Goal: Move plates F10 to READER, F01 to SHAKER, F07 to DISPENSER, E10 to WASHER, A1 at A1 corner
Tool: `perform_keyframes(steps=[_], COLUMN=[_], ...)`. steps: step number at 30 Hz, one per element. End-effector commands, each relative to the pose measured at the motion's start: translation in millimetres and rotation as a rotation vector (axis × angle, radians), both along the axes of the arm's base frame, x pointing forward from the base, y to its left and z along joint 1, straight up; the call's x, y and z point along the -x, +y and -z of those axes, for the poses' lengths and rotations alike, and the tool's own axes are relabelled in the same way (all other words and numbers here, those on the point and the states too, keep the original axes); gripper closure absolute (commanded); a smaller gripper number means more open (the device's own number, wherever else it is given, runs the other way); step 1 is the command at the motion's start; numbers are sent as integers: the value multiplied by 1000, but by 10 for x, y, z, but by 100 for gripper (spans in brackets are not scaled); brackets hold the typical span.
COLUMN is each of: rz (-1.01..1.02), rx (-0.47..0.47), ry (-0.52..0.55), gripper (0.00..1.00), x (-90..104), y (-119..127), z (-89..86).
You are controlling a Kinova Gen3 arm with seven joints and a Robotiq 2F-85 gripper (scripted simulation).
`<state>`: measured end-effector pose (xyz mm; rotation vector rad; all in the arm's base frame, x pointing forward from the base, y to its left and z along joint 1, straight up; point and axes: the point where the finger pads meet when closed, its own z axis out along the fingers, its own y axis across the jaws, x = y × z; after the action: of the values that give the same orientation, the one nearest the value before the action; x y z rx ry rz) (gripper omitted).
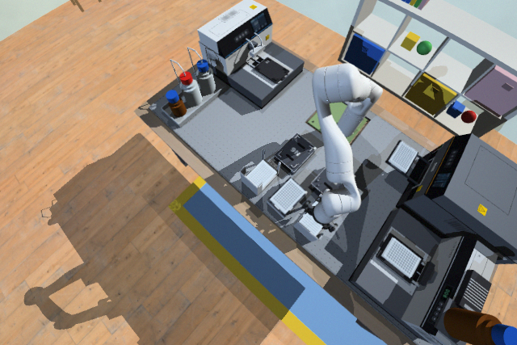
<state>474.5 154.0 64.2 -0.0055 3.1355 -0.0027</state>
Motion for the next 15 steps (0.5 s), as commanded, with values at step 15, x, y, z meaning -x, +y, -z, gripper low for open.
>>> perform_keyframes(steps=[15], rz=[0], rx=[0], ry=[-2], gripper=[6], x=[-5], y=[2], z=[-112])
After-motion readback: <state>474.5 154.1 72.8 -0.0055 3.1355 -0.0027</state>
